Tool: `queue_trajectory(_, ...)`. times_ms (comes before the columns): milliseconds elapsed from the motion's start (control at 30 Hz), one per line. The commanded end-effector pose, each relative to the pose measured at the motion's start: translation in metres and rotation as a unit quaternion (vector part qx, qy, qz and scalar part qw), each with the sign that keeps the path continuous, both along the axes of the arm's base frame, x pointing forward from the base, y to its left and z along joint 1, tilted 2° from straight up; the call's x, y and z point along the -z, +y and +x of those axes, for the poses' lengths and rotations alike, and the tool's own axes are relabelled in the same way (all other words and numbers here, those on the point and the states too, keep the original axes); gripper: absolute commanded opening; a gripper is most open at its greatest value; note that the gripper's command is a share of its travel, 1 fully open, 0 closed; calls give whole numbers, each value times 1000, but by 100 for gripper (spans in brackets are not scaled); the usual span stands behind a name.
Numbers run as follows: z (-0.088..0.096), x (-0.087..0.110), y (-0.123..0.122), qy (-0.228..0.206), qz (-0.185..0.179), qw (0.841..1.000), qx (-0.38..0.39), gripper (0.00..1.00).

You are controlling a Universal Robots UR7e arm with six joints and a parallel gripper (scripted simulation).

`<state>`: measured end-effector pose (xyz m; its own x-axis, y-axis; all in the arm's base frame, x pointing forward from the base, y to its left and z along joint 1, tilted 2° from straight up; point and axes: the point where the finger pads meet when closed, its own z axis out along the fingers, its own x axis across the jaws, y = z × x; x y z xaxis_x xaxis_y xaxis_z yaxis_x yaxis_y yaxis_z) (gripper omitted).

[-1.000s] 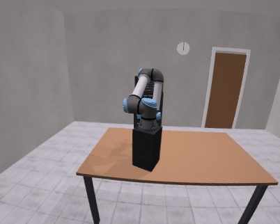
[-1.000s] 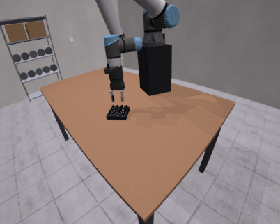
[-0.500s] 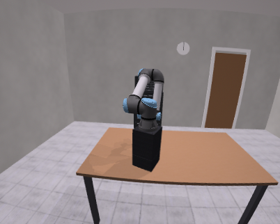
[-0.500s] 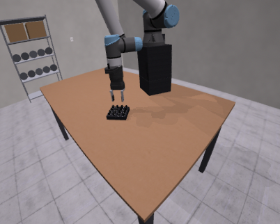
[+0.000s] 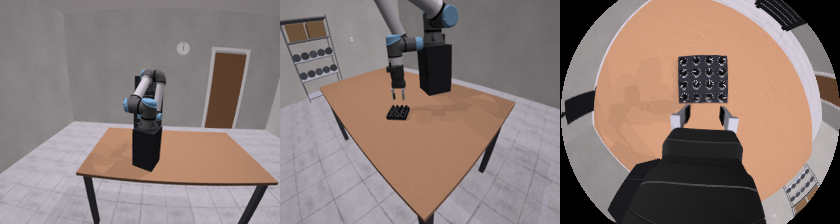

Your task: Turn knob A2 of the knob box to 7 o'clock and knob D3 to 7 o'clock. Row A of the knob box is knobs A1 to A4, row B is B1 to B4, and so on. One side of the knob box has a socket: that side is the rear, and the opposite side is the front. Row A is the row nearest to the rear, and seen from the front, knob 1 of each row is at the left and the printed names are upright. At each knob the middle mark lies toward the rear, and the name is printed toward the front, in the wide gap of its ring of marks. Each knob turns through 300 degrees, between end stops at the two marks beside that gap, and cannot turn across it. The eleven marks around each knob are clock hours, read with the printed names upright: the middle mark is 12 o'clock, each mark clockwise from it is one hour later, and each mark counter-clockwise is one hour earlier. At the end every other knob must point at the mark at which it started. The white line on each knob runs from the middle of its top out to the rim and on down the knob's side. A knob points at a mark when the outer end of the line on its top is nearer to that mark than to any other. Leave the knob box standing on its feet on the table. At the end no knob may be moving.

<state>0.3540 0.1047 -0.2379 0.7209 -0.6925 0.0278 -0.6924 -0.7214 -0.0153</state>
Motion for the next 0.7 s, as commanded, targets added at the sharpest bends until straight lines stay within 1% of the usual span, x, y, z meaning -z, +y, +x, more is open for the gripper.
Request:
queue_trajectory(0, -7, 0, -9, -1, 0, 1000, 0, 100)
queue_trajectory(367, -15, 0, -18, -1, 0, 1000, 0, 100)
queue_trajectory(667, -16, 0, -20, -1, 0, 1000, 0, 100)
